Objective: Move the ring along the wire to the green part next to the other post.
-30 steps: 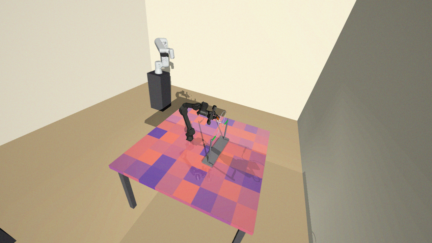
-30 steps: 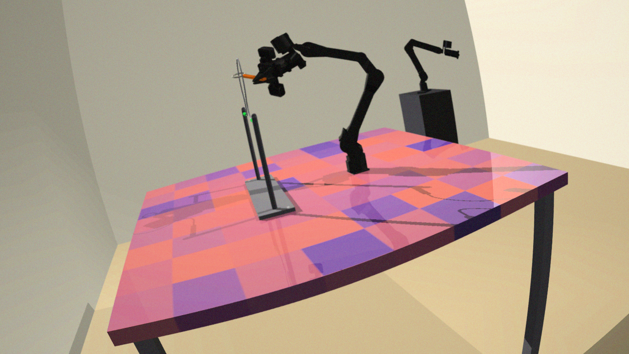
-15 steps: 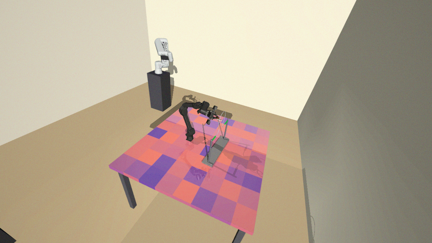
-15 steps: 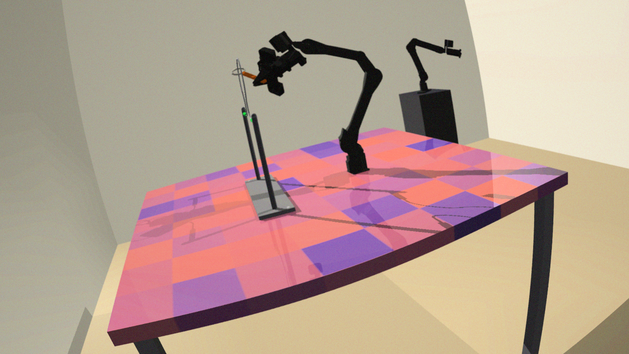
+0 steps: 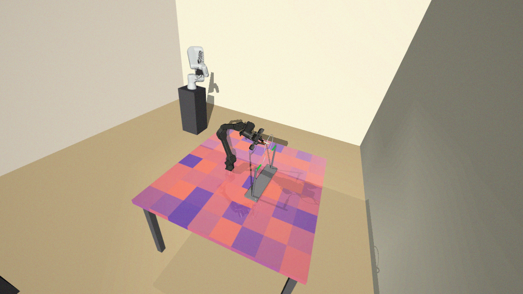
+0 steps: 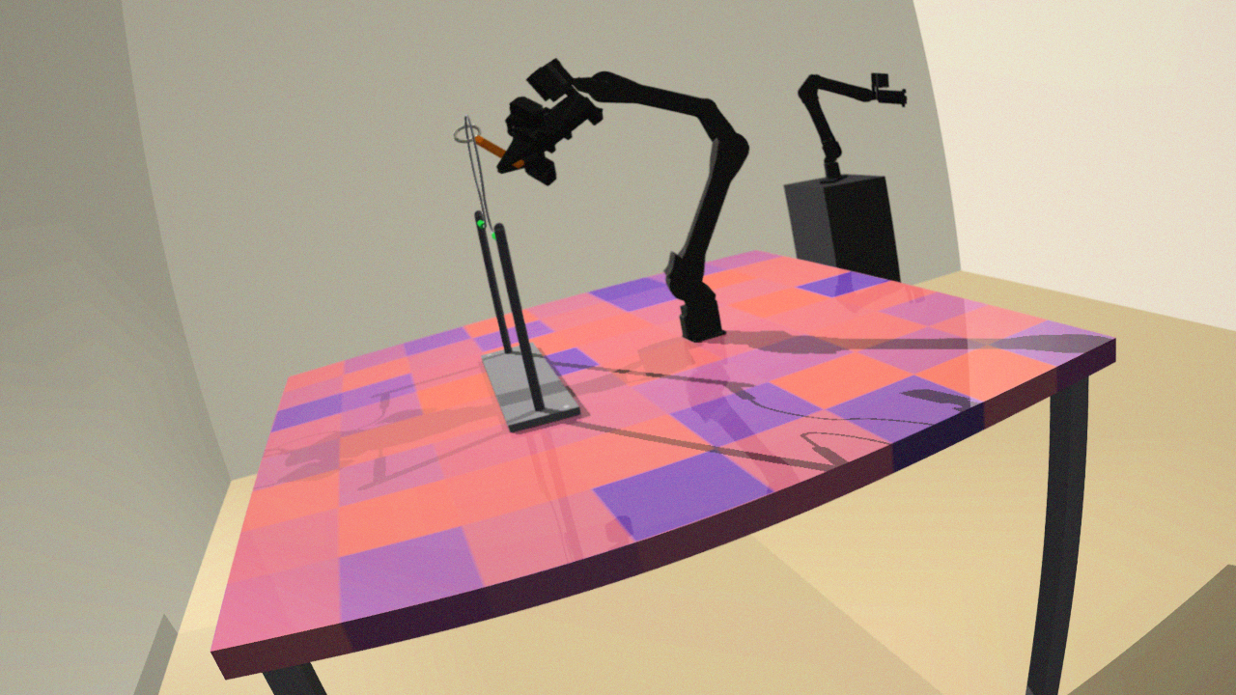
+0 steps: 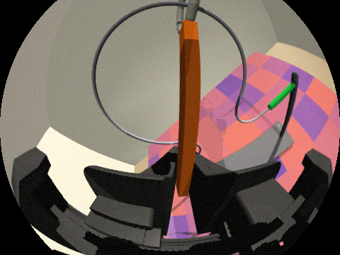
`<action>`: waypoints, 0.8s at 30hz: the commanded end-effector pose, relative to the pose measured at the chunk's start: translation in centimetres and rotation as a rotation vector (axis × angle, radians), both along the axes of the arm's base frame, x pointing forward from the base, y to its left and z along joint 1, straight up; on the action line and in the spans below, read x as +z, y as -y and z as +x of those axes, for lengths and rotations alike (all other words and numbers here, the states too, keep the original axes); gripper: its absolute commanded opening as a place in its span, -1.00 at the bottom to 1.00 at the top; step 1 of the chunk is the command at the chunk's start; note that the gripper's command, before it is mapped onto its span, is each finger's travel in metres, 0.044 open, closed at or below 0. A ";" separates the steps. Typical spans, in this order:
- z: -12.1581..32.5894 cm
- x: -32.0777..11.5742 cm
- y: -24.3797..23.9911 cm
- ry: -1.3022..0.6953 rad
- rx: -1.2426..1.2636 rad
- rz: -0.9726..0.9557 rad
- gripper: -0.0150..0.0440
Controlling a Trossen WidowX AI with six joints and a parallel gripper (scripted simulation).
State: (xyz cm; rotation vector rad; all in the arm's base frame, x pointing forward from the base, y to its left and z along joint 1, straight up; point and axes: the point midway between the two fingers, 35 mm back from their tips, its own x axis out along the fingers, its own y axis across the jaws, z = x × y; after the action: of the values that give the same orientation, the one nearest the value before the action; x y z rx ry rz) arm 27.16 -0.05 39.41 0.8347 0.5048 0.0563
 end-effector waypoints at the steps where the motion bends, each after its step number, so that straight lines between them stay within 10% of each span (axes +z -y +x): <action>1: 0.0 0.1 0.1 0.001 0.001 -0.052 -1.00; 24: 0.0 -0.3 0.6 -0.017 -0.006 -0.340 -1.00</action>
State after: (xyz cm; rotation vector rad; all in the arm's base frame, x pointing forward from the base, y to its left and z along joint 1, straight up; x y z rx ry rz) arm 27.20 -0.62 38.89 0.5436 0.5142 -0.0330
